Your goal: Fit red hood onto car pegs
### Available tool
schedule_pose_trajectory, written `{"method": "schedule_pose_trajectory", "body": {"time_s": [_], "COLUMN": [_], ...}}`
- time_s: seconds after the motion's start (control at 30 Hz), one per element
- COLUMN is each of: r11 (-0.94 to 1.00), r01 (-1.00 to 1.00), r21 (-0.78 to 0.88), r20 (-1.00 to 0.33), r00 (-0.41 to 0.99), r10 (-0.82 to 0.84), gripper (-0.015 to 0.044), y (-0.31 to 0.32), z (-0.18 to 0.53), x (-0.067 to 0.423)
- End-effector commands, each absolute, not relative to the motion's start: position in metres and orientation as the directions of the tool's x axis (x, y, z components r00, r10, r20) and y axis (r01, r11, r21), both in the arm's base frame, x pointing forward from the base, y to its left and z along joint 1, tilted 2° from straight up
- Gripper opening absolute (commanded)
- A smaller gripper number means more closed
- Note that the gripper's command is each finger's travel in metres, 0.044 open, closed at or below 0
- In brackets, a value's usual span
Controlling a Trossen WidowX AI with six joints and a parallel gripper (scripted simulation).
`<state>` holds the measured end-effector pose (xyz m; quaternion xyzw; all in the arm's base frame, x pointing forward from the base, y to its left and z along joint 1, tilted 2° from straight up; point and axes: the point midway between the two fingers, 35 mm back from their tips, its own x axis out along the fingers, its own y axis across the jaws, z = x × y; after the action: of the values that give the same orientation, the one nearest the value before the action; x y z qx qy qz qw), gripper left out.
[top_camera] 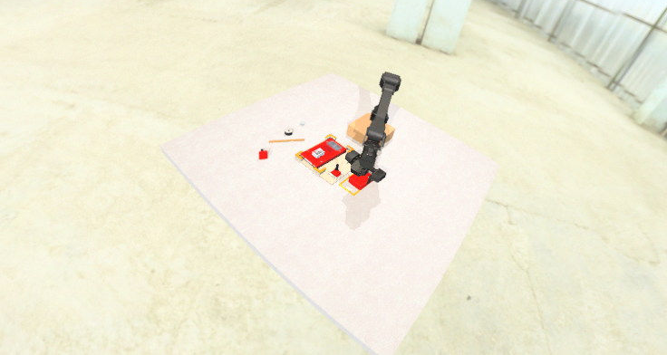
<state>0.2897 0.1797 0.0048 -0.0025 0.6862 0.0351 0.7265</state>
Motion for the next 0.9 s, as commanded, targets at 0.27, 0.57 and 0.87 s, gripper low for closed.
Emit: {"method": "schedule_pose_trajectory", "body": {"time_s": [0.27,0.57,0.87], "r11": [0.998,0.998,0.998], "r01": [-0.054,-0.054,-0.054], "r21": [0.044,0.044,0.044], "r20": [-0.997,-0.997,-0.997], "r00": [0.055,0.056,0.056], "r10": [0.047,0.047,0.047], "gripper": [0.0,0.0,0.0], "y": [0.179,0.178,0.176], "z": [0.02,0.047,0.076], "x": [0.289,0.288,0.286]}}
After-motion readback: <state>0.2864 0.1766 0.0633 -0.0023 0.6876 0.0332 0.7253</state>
